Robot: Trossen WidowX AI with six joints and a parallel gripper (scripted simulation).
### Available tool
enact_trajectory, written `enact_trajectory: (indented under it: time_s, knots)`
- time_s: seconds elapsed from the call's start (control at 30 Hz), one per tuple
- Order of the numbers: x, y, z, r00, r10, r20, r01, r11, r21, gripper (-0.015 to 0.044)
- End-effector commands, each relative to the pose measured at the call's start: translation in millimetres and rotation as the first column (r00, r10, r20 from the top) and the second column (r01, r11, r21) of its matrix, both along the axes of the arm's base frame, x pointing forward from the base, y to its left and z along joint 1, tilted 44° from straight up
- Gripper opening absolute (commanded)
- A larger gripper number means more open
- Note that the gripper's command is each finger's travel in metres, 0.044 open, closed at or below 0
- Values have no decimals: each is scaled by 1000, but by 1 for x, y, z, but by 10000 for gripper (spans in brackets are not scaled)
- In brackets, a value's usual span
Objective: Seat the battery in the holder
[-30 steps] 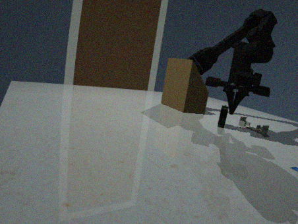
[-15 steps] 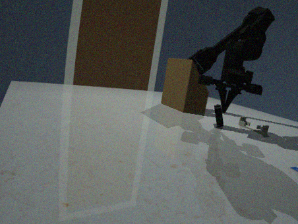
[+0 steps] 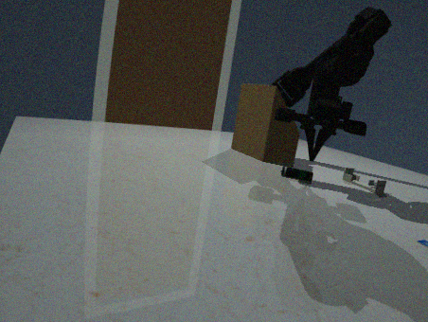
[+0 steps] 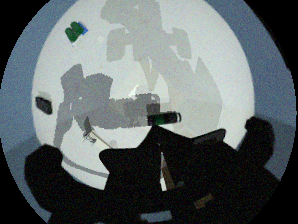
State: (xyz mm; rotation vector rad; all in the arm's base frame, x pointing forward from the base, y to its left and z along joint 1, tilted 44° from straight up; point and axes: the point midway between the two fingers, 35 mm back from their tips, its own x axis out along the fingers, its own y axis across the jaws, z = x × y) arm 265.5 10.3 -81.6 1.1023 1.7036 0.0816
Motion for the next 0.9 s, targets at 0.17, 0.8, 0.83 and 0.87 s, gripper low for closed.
enact_trajectory:
  time_s: [0.17,0.8,0.83,0.87]
  knots:
    - [3,-32,29,1000,2,-2,-2,1000,-7,0]
    - [0,-53,47,989,109,101,-109,994,-6,79]
    - [-1,-50,43,968,183,172,-183,983,-14,105]
    - [-1,-48,39,937,254,241,-255,966,-28,131]
